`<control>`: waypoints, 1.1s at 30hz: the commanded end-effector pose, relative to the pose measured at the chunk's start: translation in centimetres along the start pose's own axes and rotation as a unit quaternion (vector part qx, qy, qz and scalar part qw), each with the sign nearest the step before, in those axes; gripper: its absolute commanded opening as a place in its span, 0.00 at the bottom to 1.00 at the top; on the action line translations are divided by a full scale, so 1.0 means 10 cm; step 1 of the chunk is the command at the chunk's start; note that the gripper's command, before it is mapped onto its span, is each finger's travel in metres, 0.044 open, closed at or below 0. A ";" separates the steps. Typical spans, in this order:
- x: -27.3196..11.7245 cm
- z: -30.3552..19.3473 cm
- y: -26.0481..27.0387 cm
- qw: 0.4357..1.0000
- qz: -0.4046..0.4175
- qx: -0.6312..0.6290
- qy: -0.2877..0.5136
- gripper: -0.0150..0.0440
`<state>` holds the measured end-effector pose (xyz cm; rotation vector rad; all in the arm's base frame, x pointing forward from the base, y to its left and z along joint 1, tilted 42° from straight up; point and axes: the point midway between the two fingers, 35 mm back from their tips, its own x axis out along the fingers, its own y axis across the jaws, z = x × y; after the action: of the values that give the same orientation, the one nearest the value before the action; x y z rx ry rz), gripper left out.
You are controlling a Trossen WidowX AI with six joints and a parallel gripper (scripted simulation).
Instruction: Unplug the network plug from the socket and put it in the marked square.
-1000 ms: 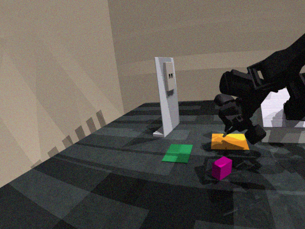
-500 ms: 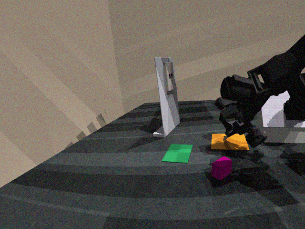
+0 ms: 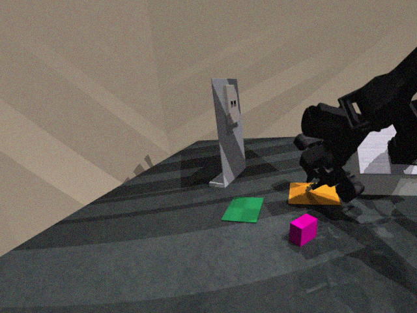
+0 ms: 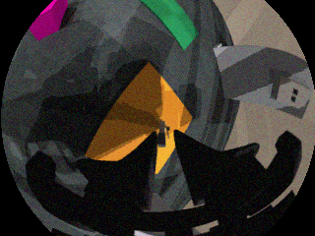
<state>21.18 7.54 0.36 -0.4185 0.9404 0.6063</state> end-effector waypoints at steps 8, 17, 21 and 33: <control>-0.02 0.00 0.00 1.000 0.000 -0.001 0.000 0.52; -0.08 0.00 -0.01 1.000 0.000 0.000 0.001 0.52; -0.11 -0.01 -0.01 1.000 0.000 0.000 0.001 0.52; -0.20 -0.02 -0.02 1.000 0.000 0.000 0.002 0.52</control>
<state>20.25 6.68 1.56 -0.4199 0.9569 0.6001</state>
